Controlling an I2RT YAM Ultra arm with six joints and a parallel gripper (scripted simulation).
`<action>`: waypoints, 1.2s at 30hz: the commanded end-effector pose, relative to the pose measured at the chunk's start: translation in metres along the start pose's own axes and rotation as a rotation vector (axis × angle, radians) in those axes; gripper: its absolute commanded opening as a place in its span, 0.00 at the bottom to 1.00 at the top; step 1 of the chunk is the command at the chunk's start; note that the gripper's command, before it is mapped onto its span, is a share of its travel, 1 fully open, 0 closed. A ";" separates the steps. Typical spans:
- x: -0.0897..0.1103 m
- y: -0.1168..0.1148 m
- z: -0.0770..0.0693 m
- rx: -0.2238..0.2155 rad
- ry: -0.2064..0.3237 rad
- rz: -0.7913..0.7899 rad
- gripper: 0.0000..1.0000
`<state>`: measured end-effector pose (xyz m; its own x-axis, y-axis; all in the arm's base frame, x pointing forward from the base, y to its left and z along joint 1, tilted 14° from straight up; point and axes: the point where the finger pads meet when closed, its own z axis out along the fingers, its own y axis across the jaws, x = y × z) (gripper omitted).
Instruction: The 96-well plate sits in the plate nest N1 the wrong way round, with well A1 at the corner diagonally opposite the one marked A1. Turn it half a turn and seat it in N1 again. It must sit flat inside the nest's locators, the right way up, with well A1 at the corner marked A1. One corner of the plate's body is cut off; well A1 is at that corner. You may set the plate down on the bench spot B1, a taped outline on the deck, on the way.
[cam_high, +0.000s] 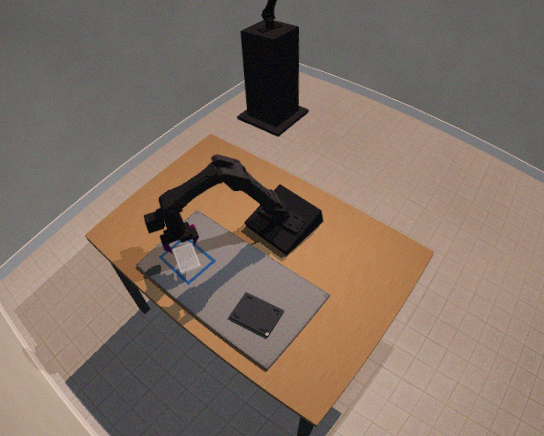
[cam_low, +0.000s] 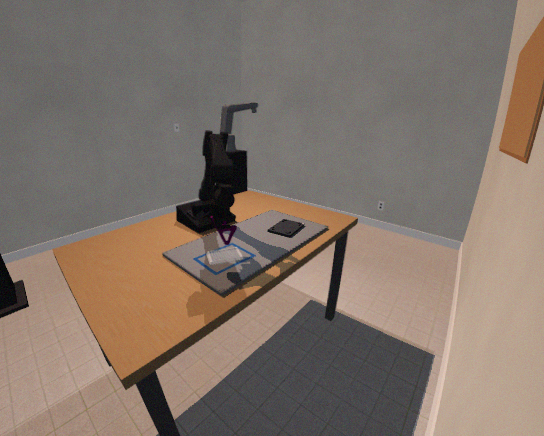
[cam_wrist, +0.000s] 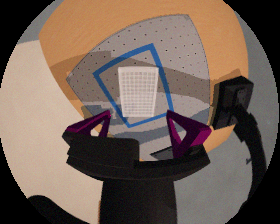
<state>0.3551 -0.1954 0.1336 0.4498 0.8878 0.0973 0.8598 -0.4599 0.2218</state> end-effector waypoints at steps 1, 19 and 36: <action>-0.005 0.007 -0.020 -0.047 -0.006 0.016 1.00; -0.001 -0.002 0.027 0.005 -0.002 0.009 1.00; -0.001 -0.002 0.053 0.008 -0.005 0.008 1.00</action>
<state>0.3617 -0.1961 0.0901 0.4563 0.8841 0.1012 0.8592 -0.4673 0.2082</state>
